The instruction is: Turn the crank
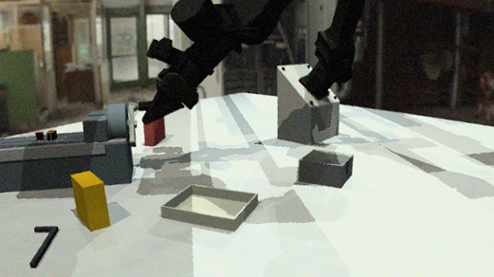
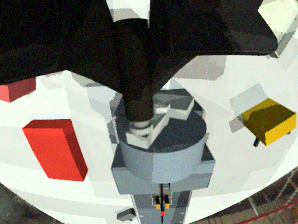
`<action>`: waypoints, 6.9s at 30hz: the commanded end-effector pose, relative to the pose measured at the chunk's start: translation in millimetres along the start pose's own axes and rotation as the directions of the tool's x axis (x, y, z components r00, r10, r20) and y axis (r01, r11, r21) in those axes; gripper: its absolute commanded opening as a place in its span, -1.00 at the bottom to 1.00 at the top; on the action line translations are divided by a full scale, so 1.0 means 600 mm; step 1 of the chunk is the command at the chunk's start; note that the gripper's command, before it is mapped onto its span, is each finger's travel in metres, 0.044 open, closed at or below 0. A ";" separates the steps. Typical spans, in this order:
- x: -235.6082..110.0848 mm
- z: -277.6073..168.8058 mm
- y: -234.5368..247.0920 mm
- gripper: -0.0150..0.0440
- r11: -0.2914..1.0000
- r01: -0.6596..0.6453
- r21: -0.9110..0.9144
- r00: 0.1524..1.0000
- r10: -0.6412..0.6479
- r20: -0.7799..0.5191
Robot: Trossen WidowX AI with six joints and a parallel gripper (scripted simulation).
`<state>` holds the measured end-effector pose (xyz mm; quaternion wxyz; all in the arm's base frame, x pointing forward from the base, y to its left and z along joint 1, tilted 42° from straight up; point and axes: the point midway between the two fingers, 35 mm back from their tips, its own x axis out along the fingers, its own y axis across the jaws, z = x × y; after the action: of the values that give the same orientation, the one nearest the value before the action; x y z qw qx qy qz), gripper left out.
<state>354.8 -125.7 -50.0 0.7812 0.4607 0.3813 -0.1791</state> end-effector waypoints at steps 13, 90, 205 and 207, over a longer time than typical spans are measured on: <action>0.009 -0.009 -0.018 -0.49 1.000 0.021 0.005 1.000 -0.021 -0.005; 0.071 -0.070 0.019 -0.49 1.000 0.019 0.007 1.000 -0.019 -0.007; 0.045 0.261 -0.014 1.00 0.941 -0.231 -0.248 0.971 0.205 -0.127; 0.067 0.240 -0.015 1.00 0.940 -0.234 -0.250 0.970 0.207 -0.128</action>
<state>433.6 -271.4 -22.0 0.8366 0.3952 0.3786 -0.0243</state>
